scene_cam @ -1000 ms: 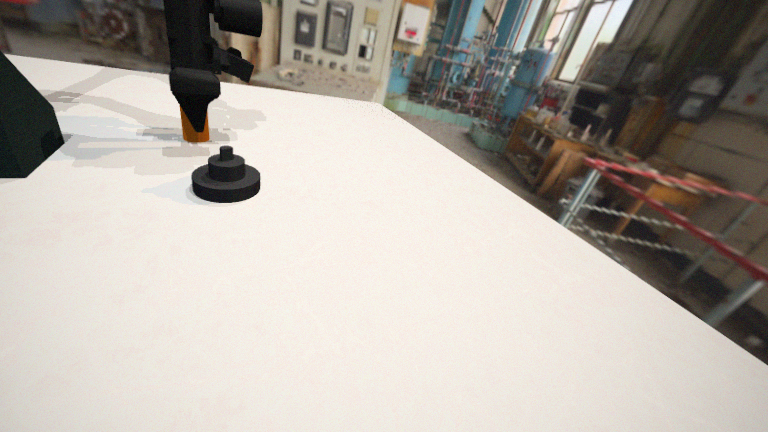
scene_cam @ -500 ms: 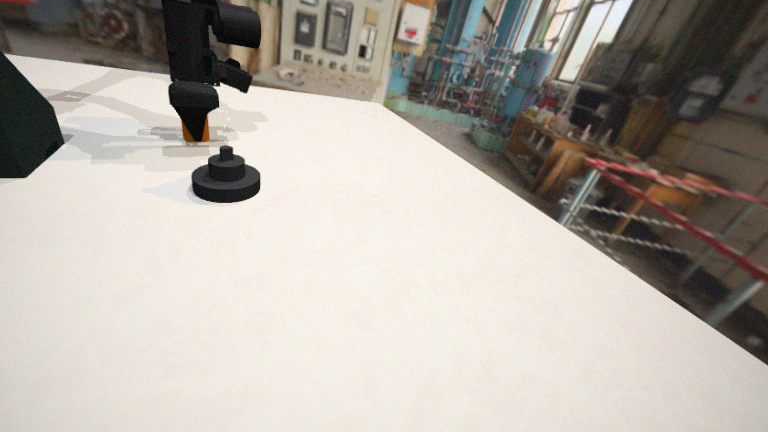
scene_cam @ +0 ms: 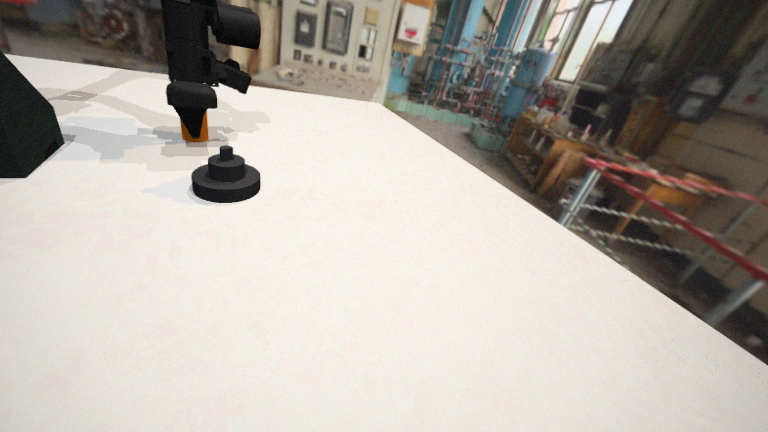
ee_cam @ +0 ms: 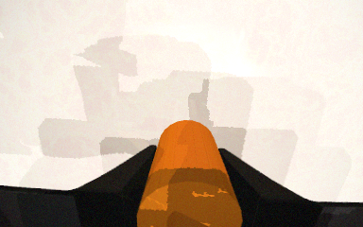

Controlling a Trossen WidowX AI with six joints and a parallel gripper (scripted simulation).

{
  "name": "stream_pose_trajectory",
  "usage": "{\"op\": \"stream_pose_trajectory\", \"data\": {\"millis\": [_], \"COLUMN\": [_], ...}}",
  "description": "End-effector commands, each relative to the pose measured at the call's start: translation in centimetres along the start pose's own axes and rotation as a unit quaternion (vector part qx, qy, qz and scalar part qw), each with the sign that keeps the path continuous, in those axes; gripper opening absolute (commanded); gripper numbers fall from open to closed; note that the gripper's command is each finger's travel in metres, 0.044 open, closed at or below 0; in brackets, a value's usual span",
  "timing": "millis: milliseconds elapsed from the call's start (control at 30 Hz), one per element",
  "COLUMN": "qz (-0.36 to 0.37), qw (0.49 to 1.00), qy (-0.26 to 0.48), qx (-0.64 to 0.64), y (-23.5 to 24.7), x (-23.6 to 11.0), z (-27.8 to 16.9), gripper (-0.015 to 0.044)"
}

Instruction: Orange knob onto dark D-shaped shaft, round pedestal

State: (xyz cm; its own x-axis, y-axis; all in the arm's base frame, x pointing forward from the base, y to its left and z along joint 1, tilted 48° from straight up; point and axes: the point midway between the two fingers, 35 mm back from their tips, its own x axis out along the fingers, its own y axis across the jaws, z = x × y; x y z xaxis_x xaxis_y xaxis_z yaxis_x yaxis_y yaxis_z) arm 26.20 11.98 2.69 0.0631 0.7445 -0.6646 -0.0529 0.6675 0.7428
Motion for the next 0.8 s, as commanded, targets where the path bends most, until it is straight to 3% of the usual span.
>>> {"op": "stream_pose_trajectory", "data": {"millis": [0, 767], "qz": [-0.005, -0.002], "qw": [1.0, 1.0], "qy": [-0.003, -0.002], "qx": [0.001, 0.0], "y": [-0.3, -0.1], "x": [-1.1, -13.8], "z": [0.4, 0.1], "gripper": [0.0006, 0.0]}}
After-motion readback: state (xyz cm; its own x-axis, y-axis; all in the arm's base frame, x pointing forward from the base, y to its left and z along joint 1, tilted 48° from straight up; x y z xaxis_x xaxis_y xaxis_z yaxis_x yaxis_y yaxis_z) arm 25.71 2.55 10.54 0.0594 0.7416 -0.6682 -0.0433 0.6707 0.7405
